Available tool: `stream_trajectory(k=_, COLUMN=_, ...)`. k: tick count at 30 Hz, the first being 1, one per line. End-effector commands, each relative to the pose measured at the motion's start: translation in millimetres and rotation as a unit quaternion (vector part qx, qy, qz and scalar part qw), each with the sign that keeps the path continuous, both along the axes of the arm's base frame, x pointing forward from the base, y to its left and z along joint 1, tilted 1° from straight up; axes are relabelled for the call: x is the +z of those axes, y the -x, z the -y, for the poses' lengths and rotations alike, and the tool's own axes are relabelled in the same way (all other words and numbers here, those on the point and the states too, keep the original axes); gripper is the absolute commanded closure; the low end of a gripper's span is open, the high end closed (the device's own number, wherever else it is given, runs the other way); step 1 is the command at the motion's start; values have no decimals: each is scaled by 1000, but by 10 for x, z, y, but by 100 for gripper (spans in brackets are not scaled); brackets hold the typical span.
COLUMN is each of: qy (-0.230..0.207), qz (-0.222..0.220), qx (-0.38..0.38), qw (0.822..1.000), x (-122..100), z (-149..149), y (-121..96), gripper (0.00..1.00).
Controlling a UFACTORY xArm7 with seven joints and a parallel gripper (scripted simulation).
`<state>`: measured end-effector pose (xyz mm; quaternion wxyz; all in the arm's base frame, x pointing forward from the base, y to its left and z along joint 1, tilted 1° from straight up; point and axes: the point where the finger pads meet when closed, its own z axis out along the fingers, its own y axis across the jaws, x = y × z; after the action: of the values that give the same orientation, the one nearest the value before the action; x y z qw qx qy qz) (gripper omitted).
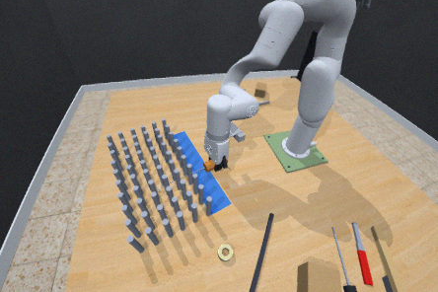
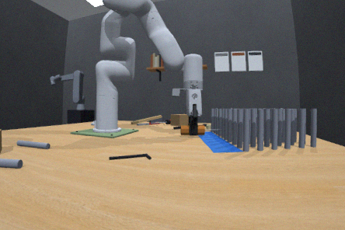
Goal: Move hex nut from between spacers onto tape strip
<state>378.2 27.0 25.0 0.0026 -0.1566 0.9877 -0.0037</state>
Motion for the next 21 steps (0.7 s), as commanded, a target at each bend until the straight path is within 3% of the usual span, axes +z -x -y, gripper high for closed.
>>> stream_trajectory(k=1, qy=0, qz=2, qx=0, qw=1000, x=11, z=-2, y=-31, gripper=100)
stream_trajectory(k=21, qy=0, qz=2, qx=0, qw=1000, x=14, z=-12, y=-139, gripper=100)
